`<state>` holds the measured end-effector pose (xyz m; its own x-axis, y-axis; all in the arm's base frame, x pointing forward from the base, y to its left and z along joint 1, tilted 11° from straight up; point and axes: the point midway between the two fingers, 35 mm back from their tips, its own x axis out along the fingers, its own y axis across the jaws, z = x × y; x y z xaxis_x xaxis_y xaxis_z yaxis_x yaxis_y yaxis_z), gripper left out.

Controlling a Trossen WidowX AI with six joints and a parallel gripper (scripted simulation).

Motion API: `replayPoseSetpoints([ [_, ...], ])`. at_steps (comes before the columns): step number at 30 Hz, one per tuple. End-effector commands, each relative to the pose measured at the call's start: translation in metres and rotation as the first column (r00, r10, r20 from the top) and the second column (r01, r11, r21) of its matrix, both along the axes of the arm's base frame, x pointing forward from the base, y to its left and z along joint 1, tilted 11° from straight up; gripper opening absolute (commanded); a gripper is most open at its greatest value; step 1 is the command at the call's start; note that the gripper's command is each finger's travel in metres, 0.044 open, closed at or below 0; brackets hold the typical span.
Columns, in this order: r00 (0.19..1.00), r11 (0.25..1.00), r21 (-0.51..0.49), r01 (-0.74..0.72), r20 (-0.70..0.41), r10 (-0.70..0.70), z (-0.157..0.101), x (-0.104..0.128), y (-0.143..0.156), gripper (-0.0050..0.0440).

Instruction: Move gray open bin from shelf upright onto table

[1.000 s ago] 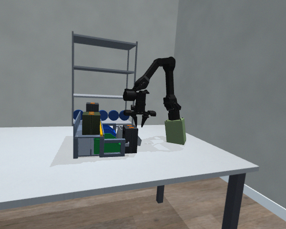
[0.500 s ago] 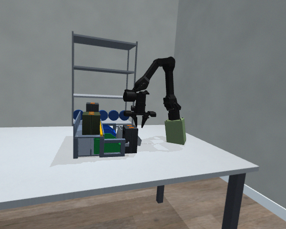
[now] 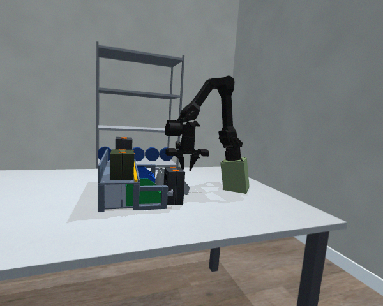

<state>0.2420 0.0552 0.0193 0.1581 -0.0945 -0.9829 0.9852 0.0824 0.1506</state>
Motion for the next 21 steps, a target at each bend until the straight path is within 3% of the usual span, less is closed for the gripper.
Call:
replayPoseSetpoints([
  [1,1.000,1.000,0.006,0.000,0.019,0.000,0.005,0.003,0.001,0.0150],
  [11,1.000,1.000,0.006,0.000,0.019,0.000,0.005,0.003,0.001,0.0150],
  [16,1.000,1.000,0.003,-0.002,0.019,0.002,0.028,0.036,0.006,0.0150],
  [21,1.000,1.000,0.003,-0.002,0.019,0.002,0.028,0.036,0.006,0.0150],
])
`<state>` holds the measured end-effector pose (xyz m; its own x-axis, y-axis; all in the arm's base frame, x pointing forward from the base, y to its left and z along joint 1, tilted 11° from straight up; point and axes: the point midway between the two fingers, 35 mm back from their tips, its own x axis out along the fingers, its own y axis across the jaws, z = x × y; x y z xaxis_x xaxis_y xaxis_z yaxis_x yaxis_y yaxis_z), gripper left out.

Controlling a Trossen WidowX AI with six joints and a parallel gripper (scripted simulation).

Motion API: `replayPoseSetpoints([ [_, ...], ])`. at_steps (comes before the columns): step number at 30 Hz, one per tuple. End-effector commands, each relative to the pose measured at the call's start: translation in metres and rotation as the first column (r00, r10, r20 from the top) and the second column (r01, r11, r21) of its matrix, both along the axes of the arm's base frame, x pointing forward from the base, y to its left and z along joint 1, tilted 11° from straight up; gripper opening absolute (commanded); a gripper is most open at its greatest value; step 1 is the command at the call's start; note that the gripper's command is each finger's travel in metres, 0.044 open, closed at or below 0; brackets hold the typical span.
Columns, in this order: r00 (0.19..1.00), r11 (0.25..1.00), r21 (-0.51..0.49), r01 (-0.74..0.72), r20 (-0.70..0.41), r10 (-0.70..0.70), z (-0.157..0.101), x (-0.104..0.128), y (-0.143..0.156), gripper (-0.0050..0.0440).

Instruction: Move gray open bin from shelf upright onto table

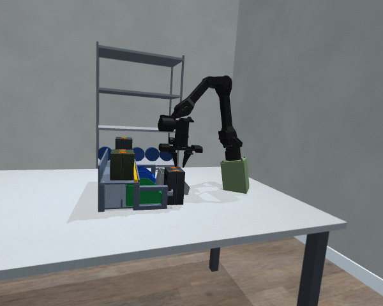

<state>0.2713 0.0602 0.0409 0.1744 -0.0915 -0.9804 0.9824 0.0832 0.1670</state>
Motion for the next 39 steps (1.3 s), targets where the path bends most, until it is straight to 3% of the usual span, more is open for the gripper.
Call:
replayPoseSetpoints([
  [1,1.000,1.000,0.000,-0.001,0.003,0.001,0.006,0.007,0.001,0.0150],
  [7,1.000,1.000,0.000,-0.001,0.003,0.001,0.006,0.007,0.001,0.0150],
  [12,1.000,1.000,0.001,-0.001,0.005,0.001,0.028,0.037,0.005,0.0150],
  [24,1.000,1.000,0.001,-0.001,0.005,0.001,0.028,0.037,0.005,0.0150],
  [29,1.000,1.000,0.001,-0.001,0.008,0.001,0.059,0.080,0.011,0.0150],
  [39,1.000,1.000,0.001,-0.001,0.008,0.001,0.059,0.080,0.011,0.0150],
])
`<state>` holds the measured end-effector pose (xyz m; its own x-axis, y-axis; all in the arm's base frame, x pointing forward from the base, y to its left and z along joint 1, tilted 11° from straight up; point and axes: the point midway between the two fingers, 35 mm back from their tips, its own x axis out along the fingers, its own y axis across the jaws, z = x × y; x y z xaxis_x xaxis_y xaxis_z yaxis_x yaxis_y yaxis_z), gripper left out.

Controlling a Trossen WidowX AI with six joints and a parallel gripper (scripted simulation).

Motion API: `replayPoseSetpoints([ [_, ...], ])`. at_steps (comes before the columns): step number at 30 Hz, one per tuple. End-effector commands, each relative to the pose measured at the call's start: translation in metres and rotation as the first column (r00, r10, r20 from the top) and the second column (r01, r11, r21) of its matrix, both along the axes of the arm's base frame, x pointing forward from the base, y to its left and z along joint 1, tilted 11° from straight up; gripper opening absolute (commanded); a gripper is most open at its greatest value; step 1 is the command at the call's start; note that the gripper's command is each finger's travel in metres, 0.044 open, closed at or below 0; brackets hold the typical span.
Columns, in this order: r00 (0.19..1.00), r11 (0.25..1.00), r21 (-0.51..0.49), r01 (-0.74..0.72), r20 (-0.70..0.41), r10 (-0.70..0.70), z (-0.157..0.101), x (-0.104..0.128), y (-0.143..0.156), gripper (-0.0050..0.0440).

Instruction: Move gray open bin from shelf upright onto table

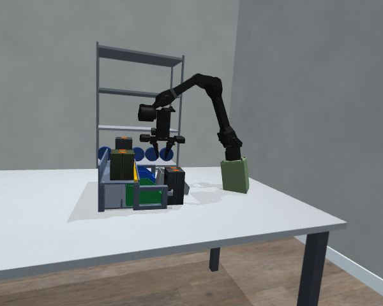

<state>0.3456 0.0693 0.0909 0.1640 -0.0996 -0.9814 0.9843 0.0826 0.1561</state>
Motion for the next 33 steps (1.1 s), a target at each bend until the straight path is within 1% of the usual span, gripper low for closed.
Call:
replayPoseSetpoints([
  [1,1.000,1.000,0.009,-0.003,0.018,0.003,0.009,0.006,0.002,0.0150],
  [7,1.000,1.000,0.009,-0.003,0.022,0.003,-0.001,0.005,0.000,0.0150],
  [19,1.000,1.000,0.009,-0.003,0.022,0.003,-0.001,0.005,0.000,0.0150],
  [24,1.000,1.000,0.009,-0.003,0.022,0.003,-0.010,0.007,-0.001,0.0150],
  [33,1.000,1.000,0.009,-0.003,0.022,0.003,-0.010,0.007,-0.001,0.0150],
])
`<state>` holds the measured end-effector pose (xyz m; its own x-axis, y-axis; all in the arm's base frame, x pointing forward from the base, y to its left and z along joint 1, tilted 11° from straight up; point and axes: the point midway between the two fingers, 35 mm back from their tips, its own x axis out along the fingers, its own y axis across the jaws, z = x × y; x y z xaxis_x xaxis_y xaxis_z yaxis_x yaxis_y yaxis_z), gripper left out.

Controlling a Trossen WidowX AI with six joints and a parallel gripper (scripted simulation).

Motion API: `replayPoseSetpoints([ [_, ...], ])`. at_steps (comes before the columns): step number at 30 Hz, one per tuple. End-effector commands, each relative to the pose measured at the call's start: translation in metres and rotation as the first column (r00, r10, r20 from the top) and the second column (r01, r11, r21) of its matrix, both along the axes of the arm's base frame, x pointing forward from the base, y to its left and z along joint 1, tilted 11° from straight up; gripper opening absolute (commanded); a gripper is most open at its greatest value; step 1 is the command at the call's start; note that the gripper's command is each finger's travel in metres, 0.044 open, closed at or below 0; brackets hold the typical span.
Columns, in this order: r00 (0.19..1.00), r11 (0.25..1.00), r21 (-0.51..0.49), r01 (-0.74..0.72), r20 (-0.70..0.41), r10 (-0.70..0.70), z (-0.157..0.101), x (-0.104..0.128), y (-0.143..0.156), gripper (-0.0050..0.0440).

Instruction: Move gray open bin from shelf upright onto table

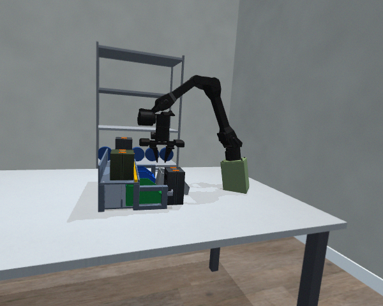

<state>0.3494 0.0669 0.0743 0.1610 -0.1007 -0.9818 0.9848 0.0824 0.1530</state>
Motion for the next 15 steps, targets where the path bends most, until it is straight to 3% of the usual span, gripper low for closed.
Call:
replayPoseSetpoints([
  [1,1.000,1.000,0.010,-0.003,0.025,0.003,0.0071,0.0031,0.0012,0.0150],
  [15,1.000,1.000,0.010,-0.003,0.025,0.003,-0.0015,0.0049,0.0002,0.0150],
])
